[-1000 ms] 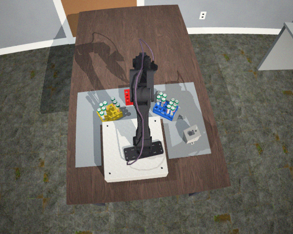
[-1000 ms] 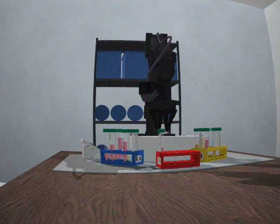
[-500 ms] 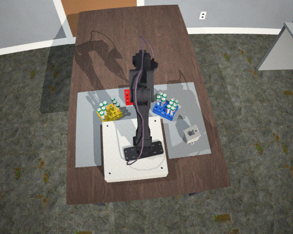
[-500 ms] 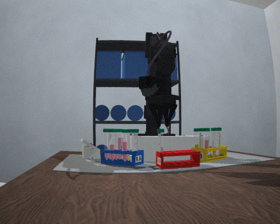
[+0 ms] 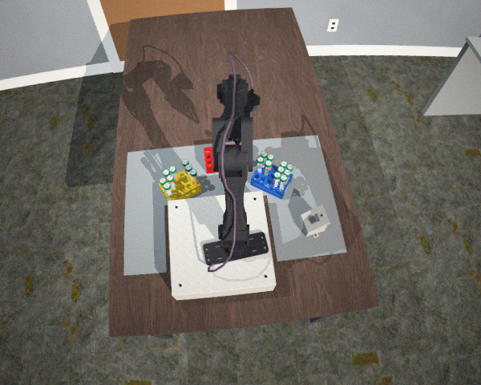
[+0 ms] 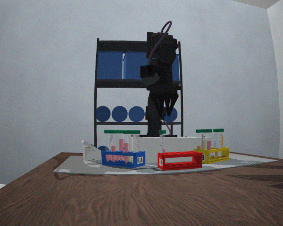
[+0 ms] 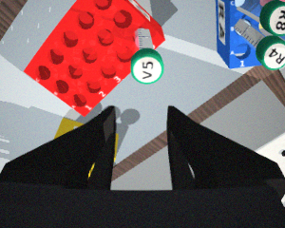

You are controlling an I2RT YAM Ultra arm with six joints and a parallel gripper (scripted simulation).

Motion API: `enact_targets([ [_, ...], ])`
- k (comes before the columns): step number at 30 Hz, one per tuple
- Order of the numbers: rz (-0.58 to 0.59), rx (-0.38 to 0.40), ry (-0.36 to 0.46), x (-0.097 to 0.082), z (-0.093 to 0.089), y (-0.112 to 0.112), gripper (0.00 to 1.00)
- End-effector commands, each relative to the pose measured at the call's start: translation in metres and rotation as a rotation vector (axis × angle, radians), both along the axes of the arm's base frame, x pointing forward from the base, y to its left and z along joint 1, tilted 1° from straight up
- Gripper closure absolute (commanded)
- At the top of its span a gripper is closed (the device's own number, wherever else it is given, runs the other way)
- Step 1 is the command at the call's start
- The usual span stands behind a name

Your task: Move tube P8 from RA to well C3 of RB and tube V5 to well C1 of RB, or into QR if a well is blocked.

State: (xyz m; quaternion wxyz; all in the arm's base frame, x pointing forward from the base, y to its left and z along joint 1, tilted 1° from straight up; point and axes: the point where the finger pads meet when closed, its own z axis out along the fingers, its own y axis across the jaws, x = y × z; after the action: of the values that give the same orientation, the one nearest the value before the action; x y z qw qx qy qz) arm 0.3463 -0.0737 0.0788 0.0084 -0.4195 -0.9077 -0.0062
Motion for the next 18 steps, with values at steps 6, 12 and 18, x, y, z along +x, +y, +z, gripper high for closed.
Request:
enact_targets([
  [6,0.0,-0.003,-0.035,0.0,0.035,-0.002,0.7],
  [12,-0.002,-0.003,-0.035,0.001,0.035,-0.002,0.7],
  [18,0.048,0.0,-0.02,-0.002,0.026,0.005,1.0],
])
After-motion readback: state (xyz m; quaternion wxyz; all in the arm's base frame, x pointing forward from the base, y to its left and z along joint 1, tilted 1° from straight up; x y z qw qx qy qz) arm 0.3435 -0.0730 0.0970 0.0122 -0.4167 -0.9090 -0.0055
